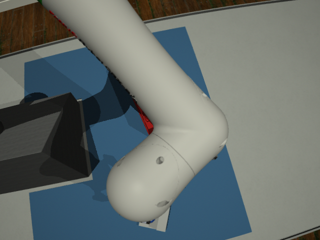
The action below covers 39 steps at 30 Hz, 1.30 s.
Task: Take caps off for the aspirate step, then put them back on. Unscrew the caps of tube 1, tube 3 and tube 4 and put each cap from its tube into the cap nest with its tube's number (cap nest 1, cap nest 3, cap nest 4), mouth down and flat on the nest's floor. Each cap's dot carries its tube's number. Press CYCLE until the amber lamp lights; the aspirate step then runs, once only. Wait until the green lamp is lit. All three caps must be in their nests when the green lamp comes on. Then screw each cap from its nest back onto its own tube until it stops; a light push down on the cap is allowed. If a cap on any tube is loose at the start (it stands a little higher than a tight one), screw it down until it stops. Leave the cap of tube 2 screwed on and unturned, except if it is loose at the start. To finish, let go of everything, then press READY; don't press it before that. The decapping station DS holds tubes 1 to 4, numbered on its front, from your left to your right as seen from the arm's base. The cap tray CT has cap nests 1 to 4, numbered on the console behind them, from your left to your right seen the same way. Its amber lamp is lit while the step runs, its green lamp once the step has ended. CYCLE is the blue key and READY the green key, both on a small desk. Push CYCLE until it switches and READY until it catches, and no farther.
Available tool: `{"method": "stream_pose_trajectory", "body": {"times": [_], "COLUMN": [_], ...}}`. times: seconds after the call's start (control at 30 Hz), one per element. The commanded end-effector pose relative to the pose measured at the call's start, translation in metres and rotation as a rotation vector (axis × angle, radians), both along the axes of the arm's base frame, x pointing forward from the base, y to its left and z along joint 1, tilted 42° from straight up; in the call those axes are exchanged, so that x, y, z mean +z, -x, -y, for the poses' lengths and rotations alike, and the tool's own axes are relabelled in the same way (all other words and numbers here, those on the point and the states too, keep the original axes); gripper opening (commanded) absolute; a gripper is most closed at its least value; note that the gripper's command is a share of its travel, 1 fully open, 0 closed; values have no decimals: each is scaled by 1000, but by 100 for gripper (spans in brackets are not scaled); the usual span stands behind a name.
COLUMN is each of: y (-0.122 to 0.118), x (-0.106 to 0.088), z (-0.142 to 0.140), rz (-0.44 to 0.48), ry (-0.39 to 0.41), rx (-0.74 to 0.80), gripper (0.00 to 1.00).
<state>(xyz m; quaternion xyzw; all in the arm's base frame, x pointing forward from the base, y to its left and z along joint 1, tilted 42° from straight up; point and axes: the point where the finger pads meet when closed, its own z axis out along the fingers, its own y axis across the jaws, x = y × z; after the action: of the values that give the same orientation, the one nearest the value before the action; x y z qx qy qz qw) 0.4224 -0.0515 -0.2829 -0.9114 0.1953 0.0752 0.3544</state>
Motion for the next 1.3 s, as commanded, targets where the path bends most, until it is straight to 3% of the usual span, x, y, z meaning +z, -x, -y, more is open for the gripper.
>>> {"method": "stream_pose_trajectory", "body": {"times": [0.0,0.07,0.57,0.9,1.0,1.07,1.1,1.2,1.27], "y": [0,0,0,0,-4,-4,-5,-5,-8], "x": [14,14,69,91,107,107,113,113,124], "z": [13,13,63,83,65,65,59,59,47], "rz": [0,0,0,0,-169,-169,-225,-225,-338], "ry": [0,0,0,0,0,0,0,0,-1], "rx": [0,0,0,0,-184,-184,-246,-246,-369], "gripper": [0,0,0,0,0,0,0,0,0]}}
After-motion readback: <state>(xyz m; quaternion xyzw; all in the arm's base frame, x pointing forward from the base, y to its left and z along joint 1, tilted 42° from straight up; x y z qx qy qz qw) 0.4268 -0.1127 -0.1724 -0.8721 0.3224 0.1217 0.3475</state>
